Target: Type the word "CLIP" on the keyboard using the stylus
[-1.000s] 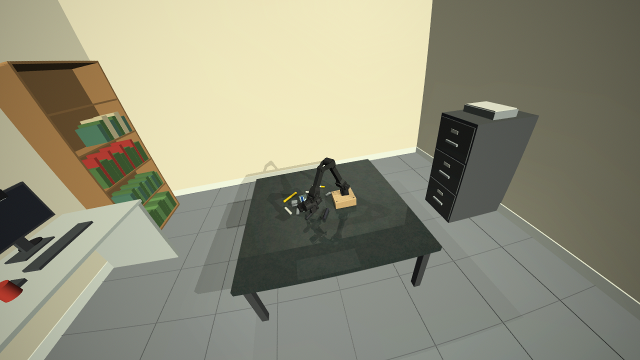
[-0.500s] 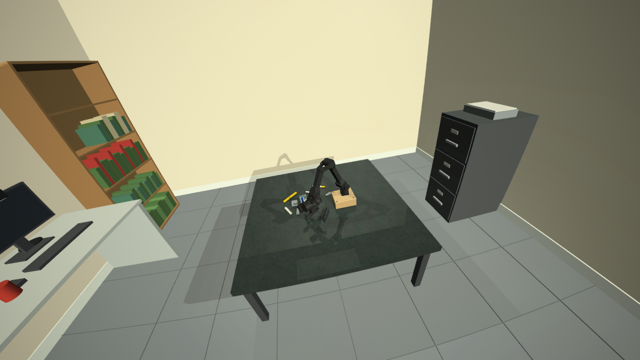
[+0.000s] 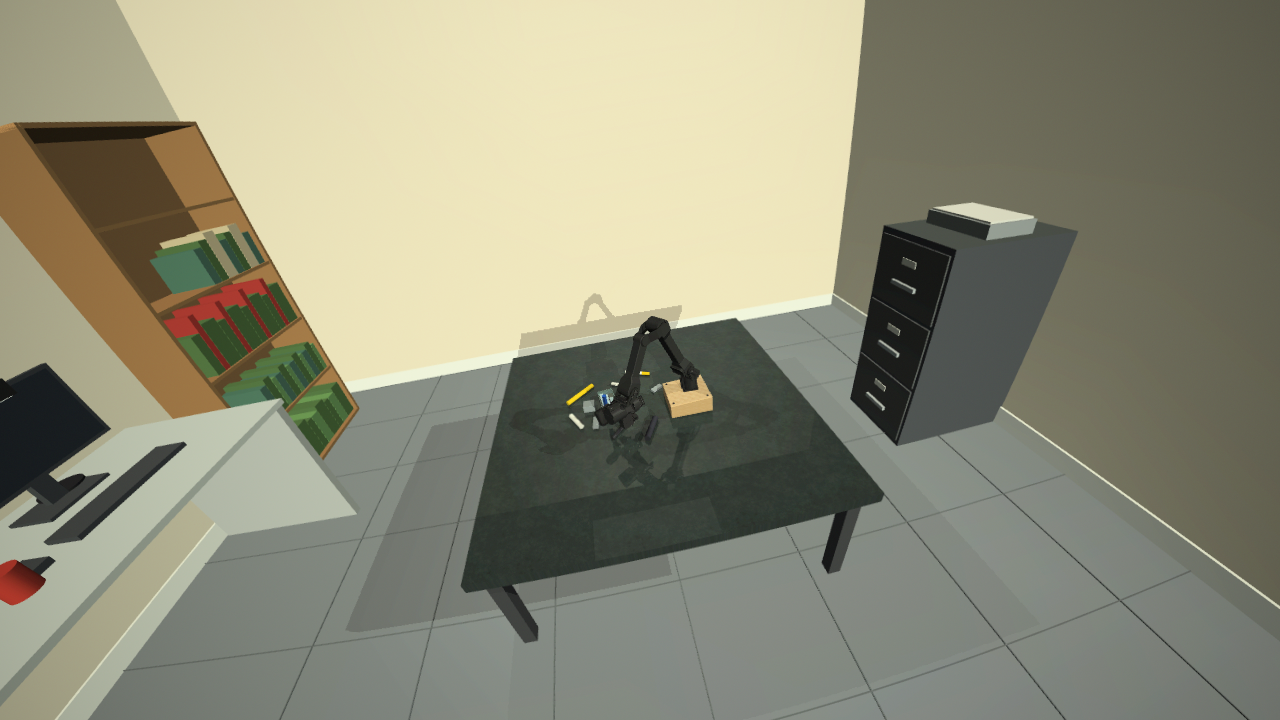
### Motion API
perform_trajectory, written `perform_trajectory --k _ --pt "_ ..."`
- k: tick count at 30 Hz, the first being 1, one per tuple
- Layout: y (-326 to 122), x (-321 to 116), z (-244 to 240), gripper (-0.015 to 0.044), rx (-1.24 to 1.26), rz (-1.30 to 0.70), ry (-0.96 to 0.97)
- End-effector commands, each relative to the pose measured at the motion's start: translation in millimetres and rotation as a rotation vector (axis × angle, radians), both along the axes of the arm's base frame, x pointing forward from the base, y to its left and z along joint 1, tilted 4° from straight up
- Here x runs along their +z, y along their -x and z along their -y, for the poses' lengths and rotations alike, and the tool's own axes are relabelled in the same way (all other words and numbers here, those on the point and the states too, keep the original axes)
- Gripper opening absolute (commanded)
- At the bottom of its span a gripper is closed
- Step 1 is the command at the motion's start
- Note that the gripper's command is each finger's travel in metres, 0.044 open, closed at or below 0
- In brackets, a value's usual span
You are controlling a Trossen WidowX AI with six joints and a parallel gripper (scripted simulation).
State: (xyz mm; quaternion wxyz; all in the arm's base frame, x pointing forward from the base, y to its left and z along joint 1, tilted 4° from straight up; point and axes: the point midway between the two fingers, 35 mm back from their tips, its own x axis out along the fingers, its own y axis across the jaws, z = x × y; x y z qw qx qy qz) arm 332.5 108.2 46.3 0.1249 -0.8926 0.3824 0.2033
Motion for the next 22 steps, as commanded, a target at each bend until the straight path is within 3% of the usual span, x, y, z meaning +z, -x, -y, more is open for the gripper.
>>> perform_trajectory --k 1,9,22 --pt "1 3 1 0.0081 0.000 -0.003 0.009" --pt "3 36 1 0.0081 0.000 -0.003 0.009" --pt "3 37 1 0.0081 0.000 -0.003 0.009"
